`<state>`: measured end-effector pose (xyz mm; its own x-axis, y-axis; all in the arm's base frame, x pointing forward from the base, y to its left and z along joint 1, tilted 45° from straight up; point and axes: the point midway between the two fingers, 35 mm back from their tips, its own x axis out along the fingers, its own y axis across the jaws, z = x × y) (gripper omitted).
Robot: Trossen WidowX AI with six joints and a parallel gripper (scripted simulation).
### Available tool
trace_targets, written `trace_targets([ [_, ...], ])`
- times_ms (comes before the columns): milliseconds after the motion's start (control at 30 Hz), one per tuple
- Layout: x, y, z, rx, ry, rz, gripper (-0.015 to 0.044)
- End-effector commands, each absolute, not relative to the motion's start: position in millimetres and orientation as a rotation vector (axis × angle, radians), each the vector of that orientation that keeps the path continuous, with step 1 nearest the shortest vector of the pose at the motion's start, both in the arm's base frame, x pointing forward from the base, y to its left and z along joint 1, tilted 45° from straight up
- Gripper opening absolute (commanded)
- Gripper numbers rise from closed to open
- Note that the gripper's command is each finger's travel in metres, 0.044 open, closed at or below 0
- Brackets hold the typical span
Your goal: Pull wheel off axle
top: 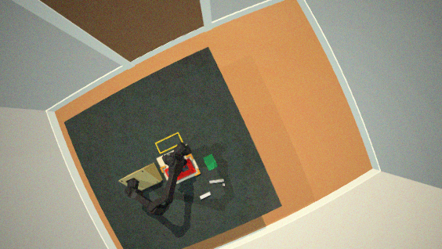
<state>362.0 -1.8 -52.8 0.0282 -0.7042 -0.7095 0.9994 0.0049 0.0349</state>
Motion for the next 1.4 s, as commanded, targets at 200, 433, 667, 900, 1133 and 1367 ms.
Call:
trace_targets([
  [200, 362.6, 5.1, -48.5, 0.641, 0.593, -1.453, 0.0],
  [433, 362.5, 6.7, -46.9, 0.641, 0.593, -1.453, 0.0],
  [667, 362.3, 8.4, -45.2, 0.641, 0.593, -1.452, 0.0],
  [900, 362.2, 10.0, -43.6, 0.64, 0.593, -1.452, 0.0],
  [1133, 362.0, 11.7, -41.9, 0.64, 0.593, -1.452, 0.0],
  [1367, 361.8, 13.2, -40.3, 0.64, 0.593, -1.451, 0.0],
])
